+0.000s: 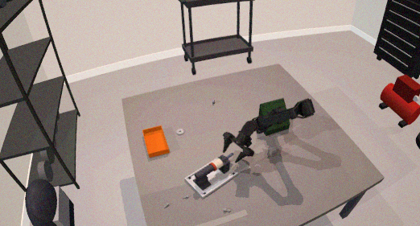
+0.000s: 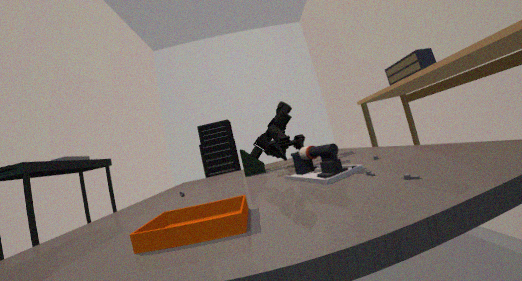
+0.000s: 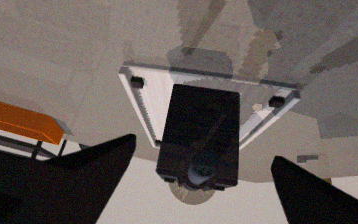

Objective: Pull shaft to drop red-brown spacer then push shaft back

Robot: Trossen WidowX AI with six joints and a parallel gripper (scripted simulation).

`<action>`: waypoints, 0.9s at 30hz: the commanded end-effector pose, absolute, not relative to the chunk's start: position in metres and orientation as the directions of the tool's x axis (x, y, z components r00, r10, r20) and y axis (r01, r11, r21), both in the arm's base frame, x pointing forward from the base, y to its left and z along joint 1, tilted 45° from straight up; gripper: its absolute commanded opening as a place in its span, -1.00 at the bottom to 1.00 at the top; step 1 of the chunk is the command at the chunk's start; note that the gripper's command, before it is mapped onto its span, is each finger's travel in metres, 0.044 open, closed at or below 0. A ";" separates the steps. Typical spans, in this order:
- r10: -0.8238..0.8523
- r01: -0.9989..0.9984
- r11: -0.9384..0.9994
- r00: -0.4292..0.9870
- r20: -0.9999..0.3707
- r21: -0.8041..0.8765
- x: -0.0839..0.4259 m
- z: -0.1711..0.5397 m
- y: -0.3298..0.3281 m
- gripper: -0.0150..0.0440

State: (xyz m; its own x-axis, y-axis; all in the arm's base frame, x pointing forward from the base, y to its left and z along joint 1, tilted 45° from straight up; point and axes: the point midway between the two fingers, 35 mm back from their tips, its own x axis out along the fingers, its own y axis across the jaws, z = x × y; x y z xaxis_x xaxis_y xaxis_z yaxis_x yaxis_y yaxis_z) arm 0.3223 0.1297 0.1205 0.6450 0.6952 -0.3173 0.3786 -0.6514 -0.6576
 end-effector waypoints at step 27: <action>0.693 0.376 -0.652 0.648 -0.316 -0.658 0.335 0.115 0.142 1.00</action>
State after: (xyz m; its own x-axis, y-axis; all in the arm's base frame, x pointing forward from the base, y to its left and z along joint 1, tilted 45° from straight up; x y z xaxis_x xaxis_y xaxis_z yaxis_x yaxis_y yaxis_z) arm 0.3310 0.1404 0.1155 0.6450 0.6954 -0.3168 0.3787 -0.6510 -0.6578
